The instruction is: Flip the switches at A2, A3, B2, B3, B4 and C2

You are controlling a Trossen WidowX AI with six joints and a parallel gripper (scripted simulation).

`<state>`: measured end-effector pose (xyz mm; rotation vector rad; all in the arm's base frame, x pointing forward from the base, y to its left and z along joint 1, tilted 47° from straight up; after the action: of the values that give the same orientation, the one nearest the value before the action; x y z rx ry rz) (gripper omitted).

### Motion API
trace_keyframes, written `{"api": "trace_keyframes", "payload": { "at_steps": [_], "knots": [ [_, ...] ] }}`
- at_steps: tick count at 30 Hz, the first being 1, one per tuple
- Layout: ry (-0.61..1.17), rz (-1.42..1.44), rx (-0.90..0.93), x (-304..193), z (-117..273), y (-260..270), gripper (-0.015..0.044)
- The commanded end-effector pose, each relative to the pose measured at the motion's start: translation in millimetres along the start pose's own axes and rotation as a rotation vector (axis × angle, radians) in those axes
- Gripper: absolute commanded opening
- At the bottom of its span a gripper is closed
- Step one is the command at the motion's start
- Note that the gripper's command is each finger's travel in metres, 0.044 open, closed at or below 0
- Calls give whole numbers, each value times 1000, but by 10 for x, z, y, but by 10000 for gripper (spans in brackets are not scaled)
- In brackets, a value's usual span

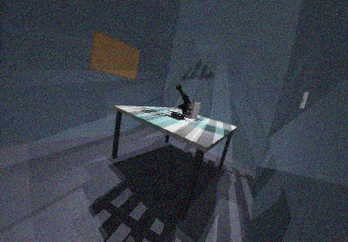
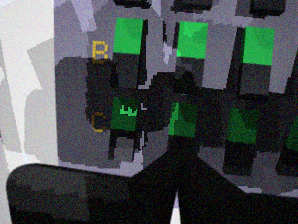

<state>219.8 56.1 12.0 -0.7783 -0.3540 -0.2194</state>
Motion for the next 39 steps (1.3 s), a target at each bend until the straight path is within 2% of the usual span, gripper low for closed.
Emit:
{"api": "trace_keyframes", "payload": {
  "at_steps": [1, 39],
  "knots": [
    [-1, 8, -3, -6, -6, 2, 0],
    [-1, 8, -4, -7, -44, 1, 0]
  ]
}}
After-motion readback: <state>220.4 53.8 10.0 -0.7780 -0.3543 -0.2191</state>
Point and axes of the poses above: the point midway between the two fingers, 35 mm back from their tips, its own z axis back along the fingers, its own y axis across the jaws, x = y × z, the point moved 10 cm from there along z, back along the fingers, and after that the axes turned 14 degrees about -z, right-handed, at the moved point
